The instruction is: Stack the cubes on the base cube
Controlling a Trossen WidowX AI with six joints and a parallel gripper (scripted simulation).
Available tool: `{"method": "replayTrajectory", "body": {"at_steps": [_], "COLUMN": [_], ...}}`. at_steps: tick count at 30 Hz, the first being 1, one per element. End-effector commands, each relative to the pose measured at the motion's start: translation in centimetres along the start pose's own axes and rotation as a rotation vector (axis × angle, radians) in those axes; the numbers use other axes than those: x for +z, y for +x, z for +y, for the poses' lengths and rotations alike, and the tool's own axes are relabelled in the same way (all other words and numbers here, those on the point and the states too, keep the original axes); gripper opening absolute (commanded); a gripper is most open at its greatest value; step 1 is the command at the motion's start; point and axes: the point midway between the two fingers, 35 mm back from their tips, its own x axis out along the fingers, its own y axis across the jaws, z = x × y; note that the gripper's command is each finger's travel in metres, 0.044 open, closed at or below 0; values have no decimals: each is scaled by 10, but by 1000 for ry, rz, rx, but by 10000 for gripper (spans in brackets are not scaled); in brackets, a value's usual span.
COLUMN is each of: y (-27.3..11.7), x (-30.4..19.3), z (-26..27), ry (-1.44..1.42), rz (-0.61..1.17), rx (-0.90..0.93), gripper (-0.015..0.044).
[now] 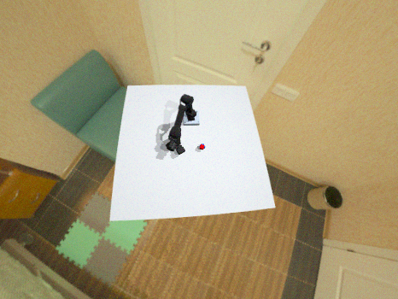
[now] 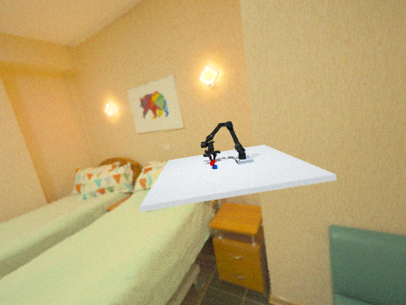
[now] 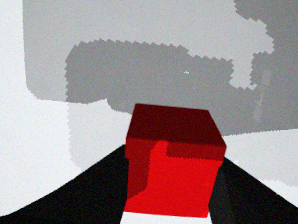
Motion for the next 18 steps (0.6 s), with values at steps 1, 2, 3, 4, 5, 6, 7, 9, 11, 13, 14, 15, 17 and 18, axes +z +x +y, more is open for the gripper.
{"method": "replayTrajectory", "body": {"at_steps": [1, 2, 3, 4, 5, 6, 7, 9, 11, 13, 14, 15, 17, 18], "y": [1, 1, -1, -3, -6, -9, -12, -18, -24, -31, -34, -37, -43, -46], "x": [0, 0, 0, 0, 1, 1, 2, 2, 3, 3, 4, 4, 4, 4], "z": [-1, -1, -1, -1, 0, 0, 1, 1, 2, 2, 3, 3, 3, 3], "ry": [1, 1, 1, 1, 1, 1, 1, 1, 1, 1, 1, 1, 1, 1], "rz": [-1, -1, -1, -1, -1, -1, -1, -1, -1, -1, -1, -1, -1, -1], "rx": [-5, -5, -5, -5, -5, -5, -5, -5, -5, -5, -5, -5, -5, -5], "gripper": [105, 105, 105, 105, 105, 105, 105, 105, 105, 105, 105, 105, 105, 105]}}
